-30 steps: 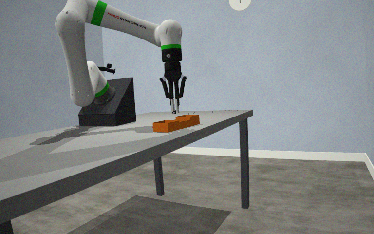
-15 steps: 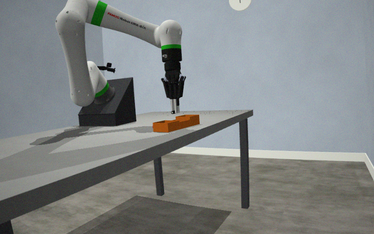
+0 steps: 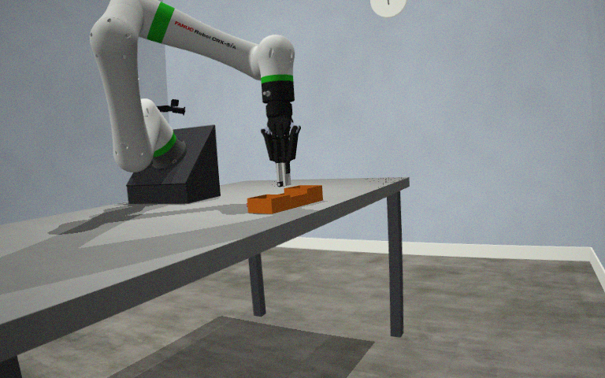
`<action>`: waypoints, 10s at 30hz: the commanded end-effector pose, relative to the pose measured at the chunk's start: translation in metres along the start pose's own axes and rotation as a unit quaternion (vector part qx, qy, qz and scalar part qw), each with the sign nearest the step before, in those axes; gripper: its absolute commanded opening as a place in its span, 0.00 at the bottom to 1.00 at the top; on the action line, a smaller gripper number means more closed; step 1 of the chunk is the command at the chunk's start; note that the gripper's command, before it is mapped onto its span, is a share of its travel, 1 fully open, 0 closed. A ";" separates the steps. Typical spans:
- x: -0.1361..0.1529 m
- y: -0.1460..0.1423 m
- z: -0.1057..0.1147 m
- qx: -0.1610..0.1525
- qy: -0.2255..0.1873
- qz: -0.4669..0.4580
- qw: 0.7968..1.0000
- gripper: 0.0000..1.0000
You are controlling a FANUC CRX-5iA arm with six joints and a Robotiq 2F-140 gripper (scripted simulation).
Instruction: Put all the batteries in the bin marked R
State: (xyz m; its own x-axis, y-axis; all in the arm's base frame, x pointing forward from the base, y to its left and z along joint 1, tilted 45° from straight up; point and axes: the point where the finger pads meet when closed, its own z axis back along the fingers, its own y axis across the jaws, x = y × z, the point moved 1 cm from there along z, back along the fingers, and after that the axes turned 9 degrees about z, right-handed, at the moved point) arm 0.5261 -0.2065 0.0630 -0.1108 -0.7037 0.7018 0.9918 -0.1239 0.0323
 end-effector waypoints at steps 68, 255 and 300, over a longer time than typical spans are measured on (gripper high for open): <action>0.000 0.000 0.003 0.000 0.000 0.000 1.000 0.17; -0.006 -0.106 0.008 0.000 0.000 -0.249 0.969 0.03; 0.000 0.001 0.008 0.000 0.000 0.000 1.000 0.03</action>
State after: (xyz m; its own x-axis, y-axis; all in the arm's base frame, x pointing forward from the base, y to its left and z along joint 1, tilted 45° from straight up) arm 0.5272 -0.2010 0.0687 -0.1109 -0.7037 0.7018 0.9918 -0.1239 0.0324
